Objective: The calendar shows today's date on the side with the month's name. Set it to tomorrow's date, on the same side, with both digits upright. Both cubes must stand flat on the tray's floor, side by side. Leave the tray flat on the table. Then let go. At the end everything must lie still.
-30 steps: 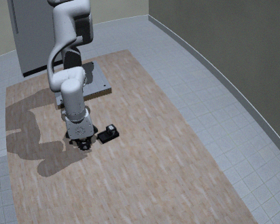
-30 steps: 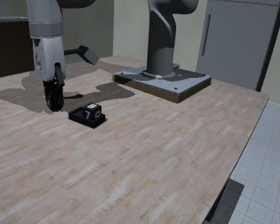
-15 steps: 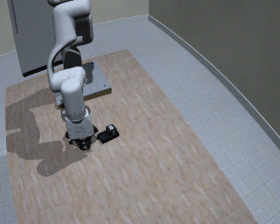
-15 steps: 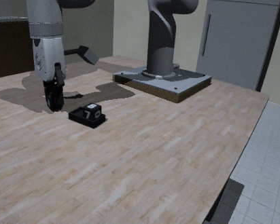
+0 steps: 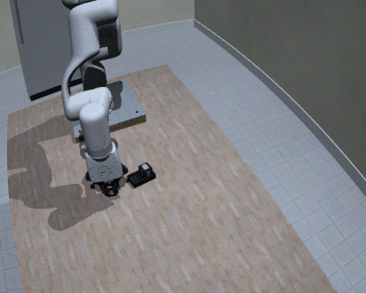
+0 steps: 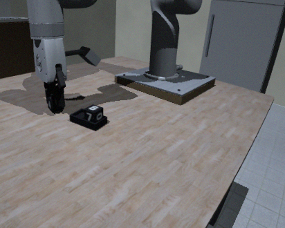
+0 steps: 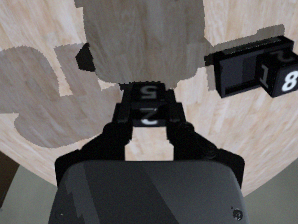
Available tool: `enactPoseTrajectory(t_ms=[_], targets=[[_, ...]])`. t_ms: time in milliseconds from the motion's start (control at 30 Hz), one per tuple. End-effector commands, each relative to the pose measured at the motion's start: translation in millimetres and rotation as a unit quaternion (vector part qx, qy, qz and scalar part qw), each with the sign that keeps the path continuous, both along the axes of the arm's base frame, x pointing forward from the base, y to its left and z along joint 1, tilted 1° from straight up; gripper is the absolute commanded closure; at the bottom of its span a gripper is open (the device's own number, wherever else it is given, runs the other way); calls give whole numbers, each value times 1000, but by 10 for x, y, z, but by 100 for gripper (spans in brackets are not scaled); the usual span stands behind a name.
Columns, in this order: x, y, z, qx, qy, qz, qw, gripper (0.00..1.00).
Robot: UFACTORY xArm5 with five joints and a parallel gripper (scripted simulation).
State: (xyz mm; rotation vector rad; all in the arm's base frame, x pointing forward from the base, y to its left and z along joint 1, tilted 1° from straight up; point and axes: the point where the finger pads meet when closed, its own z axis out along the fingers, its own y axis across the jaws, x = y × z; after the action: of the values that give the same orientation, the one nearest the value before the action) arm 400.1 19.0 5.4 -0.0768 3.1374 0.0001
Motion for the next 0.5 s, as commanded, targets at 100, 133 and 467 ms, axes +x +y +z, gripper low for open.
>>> enactPoseTrajectory(t_ms=[100,133,467], targets=[[13,0,3,0,-2,0,1000,71],[13,0,3,0,-2,0,1000,71],[13,-3,-22,0,-2,0,1000,71]])
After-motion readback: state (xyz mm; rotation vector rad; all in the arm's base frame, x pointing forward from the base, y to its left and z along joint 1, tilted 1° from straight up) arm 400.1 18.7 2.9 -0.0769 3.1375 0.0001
